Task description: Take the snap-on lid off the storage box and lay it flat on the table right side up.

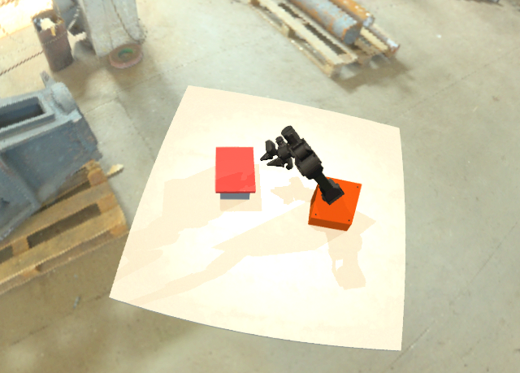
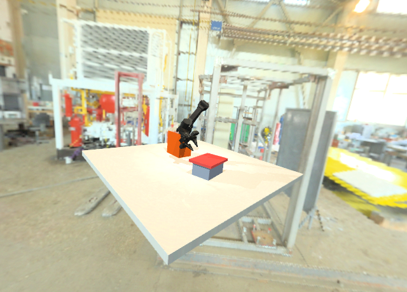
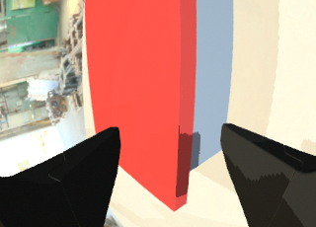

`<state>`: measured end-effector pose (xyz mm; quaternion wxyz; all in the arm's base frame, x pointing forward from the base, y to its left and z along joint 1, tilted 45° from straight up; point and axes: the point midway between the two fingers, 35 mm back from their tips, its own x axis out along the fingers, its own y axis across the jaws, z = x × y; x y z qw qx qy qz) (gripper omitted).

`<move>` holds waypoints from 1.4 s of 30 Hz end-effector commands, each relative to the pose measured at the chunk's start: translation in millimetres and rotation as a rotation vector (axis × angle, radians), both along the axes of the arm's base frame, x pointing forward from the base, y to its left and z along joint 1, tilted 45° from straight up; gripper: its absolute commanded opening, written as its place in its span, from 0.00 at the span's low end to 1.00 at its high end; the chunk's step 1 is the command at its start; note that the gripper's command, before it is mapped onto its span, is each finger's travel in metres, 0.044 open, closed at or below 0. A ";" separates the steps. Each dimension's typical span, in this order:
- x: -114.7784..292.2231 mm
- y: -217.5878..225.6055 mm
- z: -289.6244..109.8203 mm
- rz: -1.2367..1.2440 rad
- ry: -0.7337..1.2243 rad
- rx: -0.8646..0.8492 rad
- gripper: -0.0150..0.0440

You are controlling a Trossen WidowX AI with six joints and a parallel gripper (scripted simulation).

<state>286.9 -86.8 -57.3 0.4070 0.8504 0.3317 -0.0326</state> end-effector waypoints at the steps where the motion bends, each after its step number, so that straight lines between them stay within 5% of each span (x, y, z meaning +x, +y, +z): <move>1: -2.5 8.6 -6.8 -0.006 0.009 0.009 0.65; 42: 46.0 41.2 -27.4 -0.004 0.012 0.006 0.65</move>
